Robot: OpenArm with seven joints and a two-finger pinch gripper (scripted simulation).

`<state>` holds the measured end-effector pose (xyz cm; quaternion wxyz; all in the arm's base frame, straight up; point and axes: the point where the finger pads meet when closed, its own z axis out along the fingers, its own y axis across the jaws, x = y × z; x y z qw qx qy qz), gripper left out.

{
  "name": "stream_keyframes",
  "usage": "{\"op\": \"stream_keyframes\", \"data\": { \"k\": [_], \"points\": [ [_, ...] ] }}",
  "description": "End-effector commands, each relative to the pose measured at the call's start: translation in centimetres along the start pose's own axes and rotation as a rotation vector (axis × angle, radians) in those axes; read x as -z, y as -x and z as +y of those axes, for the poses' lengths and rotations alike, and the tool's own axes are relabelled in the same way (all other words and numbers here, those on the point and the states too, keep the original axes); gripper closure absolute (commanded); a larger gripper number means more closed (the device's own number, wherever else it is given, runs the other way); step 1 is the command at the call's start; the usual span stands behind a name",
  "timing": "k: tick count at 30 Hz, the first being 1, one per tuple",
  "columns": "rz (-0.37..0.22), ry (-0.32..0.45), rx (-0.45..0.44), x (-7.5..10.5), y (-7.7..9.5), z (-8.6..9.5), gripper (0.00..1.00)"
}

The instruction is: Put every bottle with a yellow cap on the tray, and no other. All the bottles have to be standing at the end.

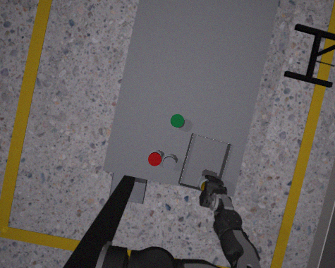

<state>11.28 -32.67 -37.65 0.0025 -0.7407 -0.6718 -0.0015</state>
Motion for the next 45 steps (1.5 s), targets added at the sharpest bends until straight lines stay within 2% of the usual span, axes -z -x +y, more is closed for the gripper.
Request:
{"op": "stream_keyframes", "data": {
  "k": [1, 34, 45],
  "points": [
    [-0.001, 0.002, -0.001, 0.0, 0.0, 0.1, 0.48],
    [-0.001, 0.002, -0.001, 0.0, 0.0, 0.1, 0.48],
    [0.000, 0.003, -0.001, 1.5, 0.0, 0.1, 0.48]
  ]
}}
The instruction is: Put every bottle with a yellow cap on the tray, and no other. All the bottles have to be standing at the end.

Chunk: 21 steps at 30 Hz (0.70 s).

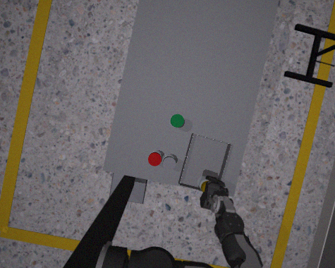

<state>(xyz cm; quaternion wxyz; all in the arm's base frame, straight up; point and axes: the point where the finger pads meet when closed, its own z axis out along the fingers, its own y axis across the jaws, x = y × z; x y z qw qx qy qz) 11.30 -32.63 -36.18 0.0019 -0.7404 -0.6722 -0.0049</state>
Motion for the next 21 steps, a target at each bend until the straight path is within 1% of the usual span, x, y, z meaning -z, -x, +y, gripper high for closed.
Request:
{"op": "stream_keyframes", "data": {
  "k": [1, 6, 16, 21],
  "points": [
    [-0.004, -0.002, -0.002, 0.1, 0.1, 0.0, 0.48],
    [-0.004, -0.002, -0.002, 0.1, 0.1, 0.0, 0.48],
    [-0.006, -0.004, -0.002, 1.1, 0.1, 0.0, 0.48],
    [-0.006, -0.004, -0.002, 1.1, 0.1, 0.0, 0.48]
  ]
}}
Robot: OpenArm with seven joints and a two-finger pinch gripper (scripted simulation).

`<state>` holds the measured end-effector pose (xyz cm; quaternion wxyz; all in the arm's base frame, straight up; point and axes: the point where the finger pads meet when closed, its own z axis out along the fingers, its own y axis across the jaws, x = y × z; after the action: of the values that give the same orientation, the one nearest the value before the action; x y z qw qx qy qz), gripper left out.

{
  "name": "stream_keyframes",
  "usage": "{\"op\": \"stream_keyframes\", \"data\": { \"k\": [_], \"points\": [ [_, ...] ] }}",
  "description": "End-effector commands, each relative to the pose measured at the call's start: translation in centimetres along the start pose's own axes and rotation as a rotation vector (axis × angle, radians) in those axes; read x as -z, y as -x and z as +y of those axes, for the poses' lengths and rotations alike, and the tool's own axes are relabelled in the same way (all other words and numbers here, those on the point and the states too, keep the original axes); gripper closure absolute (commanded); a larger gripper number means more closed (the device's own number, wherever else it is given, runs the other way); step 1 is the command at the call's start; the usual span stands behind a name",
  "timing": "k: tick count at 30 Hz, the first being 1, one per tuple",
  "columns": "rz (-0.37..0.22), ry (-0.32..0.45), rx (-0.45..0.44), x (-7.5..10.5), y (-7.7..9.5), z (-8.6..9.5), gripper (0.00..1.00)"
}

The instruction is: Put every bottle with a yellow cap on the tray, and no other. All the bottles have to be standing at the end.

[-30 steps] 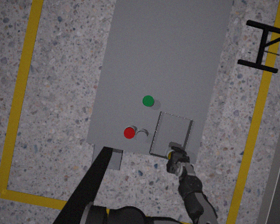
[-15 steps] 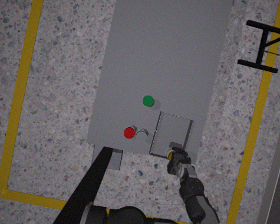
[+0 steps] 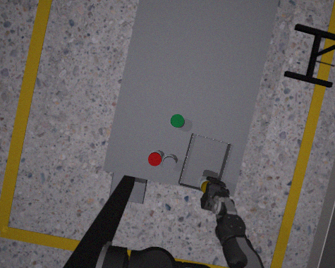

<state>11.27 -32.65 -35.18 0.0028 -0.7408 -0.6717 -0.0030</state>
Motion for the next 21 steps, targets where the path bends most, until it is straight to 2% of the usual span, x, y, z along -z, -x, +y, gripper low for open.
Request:
{"op": "stream_keyframes", "data": {
  "k": [1, 2, 12, 21],
  "points": [
    [-0.004, 0.000, -0.001, 0.1, 0.1, 0.1, 0.48],
    [-0.004, 0.000, -0.001, 0.1, 0.1, 0.1, 0.48],
    [-0.003, 0.001, 0.000, 5.1, 0.1, 0.0, 0.48],
    [-0.005, 0.007, 0.000, 5.5, 0.1, 0.2, 0.48]
  ]
}}
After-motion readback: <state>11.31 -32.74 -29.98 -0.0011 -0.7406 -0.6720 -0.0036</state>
